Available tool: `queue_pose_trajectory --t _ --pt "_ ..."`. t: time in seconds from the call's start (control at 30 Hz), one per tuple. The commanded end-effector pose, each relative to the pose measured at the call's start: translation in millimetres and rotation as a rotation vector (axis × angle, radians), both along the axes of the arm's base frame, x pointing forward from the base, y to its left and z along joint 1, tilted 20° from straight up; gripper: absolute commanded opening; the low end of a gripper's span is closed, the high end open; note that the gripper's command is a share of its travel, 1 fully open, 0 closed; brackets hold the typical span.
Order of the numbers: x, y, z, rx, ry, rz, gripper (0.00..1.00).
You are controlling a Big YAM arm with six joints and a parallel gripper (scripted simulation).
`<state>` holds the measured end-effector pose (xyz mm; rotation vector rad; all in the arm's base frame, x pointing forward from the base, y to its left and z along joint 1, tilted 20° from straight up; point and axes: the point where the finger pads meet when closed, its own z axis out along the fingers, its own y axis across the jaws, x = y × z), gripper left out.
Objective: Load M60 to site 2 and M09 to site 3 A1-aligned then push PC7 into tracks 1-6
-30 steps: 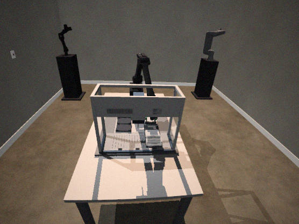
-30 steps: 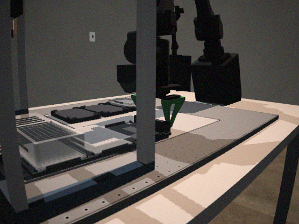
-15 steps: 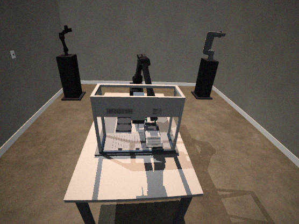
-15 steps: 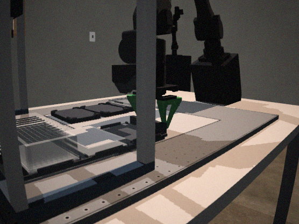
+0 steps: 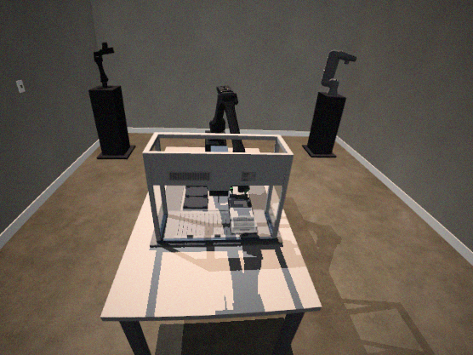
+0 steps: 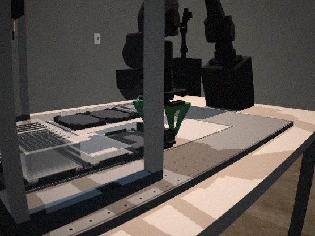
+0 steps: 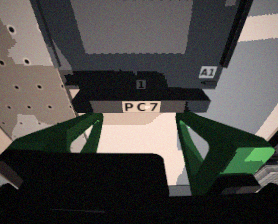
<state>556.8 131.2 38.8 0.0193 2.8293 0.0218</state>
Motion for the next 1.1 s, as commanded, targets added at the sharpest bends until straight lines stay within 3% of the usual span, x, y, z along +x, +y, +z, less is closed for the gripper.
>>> queue_pose_trajectory --t 0.0,0.47,0.5,0.6,0.7,0.77,1.0,1.07 --pt "45 -5 26.4 0.013 -0.096 -0.006 0.8" --pt "59 -6 32.0 0.011 -0.098 -0.006 0.8" --pt "11 8 26.1 0.015 -0.097 0.01 0.8" --pt "10 5 25.4 0.016 -0.097 0.001 0.8" --pt "3 8 11.6 0.014 -0.076 0.001 0.8" --pt "1 8 21.9 0.019 -0.096 0.001 0.8" --pt "-11 8 10.8 0.016 -0.084 0.001 0.8" --pt "-13 9 15.3 0.019 -0.094 0.001 0.8"
